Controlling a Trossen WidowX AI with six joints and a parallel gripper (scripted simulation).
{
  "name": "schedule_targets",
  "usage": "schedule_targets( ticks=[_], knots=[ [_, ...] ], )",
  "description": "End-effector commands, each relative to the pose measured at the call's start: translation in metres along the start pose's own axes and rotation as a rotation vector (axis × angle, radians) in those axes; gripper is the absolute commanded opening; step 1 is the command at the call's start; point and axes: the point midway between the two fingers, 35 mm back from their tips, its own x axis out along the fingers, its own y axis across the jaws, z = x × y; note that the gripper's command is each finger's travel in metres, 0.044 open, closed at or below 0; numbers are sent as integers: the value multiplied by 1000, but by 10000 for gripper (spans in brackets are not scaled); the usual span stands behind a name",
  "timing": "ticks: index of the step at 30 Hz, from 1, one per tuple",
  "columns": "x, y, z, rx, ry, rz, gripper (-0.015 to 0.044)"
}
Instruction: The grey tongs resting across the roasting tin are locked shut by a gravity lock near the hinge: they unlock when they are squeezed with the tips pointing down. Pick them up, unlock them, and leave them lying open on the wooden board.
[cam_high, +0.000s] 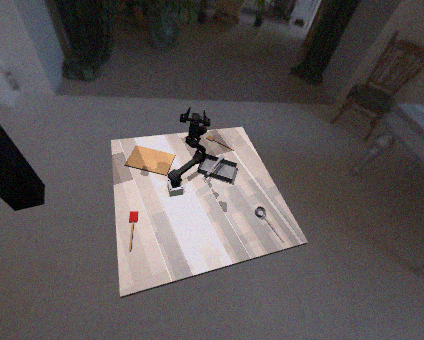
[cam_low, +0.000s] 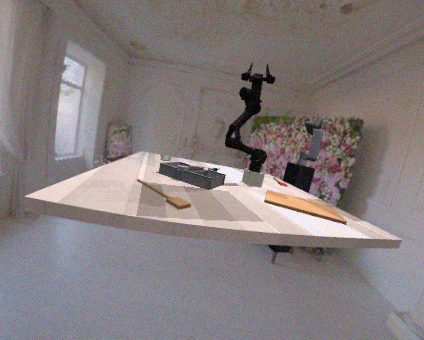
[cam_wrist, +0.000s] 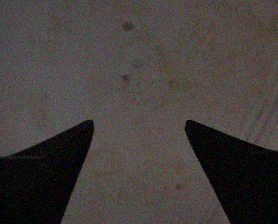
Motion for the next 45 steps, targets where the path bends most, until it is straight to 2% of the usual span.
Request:
schedule_targets(
  ticks=[1,5,6,13,21,28,35,40,45],
  knots=[
    [0,-2,-2,6,7,-3,374],
    [3,-23,-12,61,47,-43,269],
    [4,-30,-15,74,61,-59,260],
    [4,-101,-78,250,248,-235,260],
    [-19,-130,-176,480,520,-345,260],
    [-54,-102,-260,638,801,-337,260],
    [-98,-36,-321,779,1096,-264,260],
    [-133,28,-340,860,1291,-150,260],
    [-152,69,-338,896,1387,-38,260]
  ],
)
